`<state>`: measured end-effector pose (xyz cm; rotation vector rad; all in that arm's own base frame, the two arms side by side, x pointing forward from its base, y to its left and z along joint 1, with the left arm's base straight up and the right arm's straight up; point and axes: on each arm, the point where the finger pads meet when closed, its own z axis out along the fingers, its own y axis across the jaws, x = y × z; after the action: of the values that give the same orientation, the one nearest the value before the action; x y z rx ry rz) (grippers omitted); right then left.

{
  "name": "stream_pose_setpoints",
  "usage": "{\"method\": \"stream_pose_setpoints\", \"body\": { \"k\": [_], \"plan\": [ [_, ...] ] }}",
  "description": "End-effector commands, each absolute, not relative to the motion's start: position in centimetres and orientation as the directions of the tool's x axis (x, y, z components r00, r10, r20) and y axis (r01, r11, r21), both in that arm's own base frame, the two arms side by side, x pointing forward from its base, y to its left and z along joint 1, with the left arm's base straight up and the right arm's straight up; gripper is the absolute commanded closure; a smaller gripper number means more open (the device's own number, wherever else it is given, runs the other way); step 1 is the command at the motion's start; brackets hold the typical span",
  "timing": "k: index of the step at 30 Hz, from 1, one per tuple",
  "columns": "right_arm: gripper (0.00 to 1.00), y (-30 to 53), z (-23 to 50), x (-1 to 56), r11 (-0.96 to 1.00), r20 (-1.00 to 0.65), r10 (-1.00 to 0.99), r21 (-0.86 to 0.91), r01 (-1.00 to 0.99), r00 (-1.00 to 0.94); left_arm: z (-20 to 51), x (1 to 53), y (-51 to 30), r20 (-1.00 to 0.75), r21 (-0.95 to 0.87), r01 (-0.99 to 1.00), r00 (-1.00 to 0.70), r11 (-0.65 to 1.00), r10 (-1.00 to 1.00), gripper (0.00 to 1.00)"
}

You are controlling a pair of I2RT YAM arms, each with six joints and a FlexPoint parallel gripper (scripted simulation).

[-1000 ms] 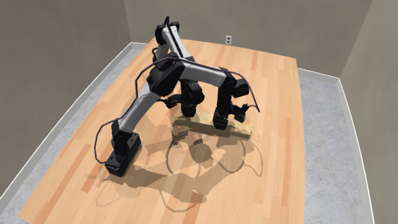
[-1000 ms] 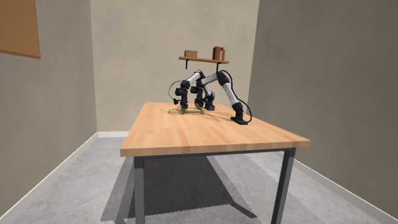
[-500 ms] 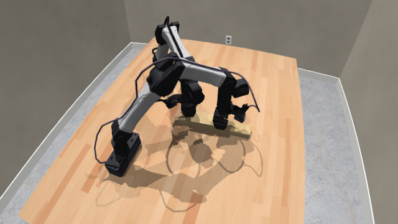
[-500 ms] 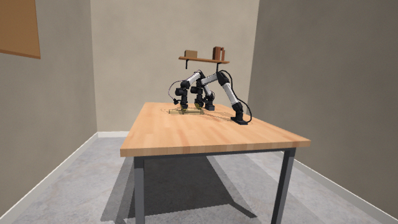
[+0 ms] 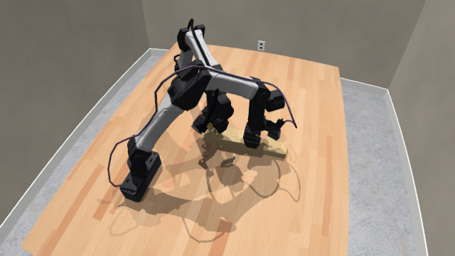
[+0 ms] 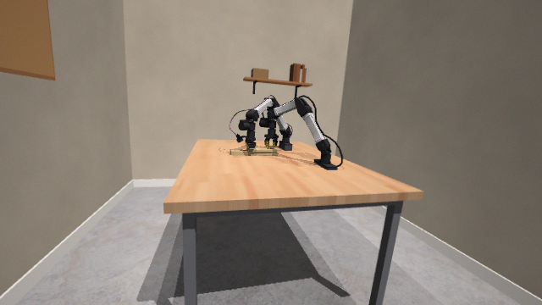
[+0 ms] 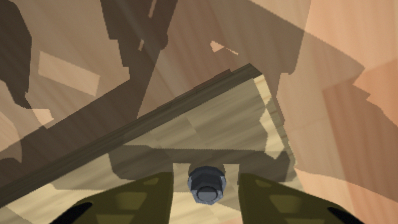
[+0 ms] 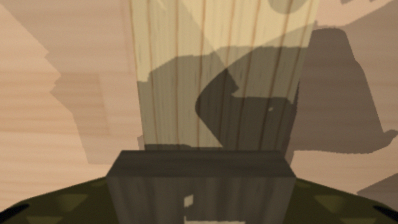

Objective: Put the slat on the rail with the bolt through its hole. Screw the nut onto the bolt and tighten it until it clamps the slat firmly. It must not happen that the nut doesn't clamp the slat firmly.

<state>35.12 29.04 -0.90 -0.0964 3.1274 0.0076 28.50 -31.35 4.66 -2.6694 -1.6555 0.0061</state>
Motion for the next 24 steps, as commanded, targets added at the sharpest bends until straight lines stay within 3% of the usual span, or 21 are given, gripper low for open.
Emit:
{"method": "stream_pose_setpoints", "body": {
  "k": [1, 2, 3, 13, 17, 19, 20, 24],
  "plan": [
    [0.33, 29.18, -0.37, 35.40, 0.998, -0.025, -0.060, 0.014, -0.061, -0.998, 5.95, 28.71, -31.52, -0.013, 0.016, 0.985, 0.172, -0.172, 0.985, 0.64],
    [0.33, 29.18, -0.37, 35.40, 0.998, -0.025, -0.060, 0.014, -0.061, -0.998, 5.95, 28.71, -31.52, -0.013, 0.016, 0.985, 0.172, -0.172, 0.985, 0.64],
    [0.33, 29.18, -0.37, 35.40, 0.998, -0.025, -0.060, 0.014, -0.061, -0.998, 5.99, 28.71, -31.52, -0.015, 0.016, 1.000, 0.028, -0.027, 1.000, 0.64],
    [0.33, 29.18, -0.37, 35.40, 0.998, -0.025, -0.060, 0.014, -0.061, -0.998, 6.24, 28.70, -31.51, -0.022, 0.003, 0.854, -0.520, 0.521, 0.854, 0.64],
    [0.33, 29.18, -0.37, 35.40, 0.998, -0.025, -0.060, 0.014, -0.061, -0.998, 6.29, 28.68, -31.51, -0.022, -0.003, 0.711, -0.703, 0.704, 0.710, 0.64],
    [0.33, 29.18, -0.37, 35.40, 0.998, -0.025, -0.060, 0.014, -0.061, -0.998, 6.29, 28.68, -31.51, -0.022, -0.003, 0.711, -0.703, 0.704, 0.710, 0.64],
    [0.33, 29.18, -0.37, 35.40, 0.998, -0.025, -0.060, 0.014, -0.061, -0.998, 6.30, 28.68, -31.51, -0.023, -0.005, 0.601, -0.799, 0.799, 0.601, 0.64],
    [0.33, 29.18, -0.37, 35.40, 0.998, -0.025, -0.060, 0.014, -0.061, -0.998, 6.37, 28.67, -31.50, -0.019, -0.011, 0.402, -0.916, 0.916, 0.402, 0.64]
  ]
}}
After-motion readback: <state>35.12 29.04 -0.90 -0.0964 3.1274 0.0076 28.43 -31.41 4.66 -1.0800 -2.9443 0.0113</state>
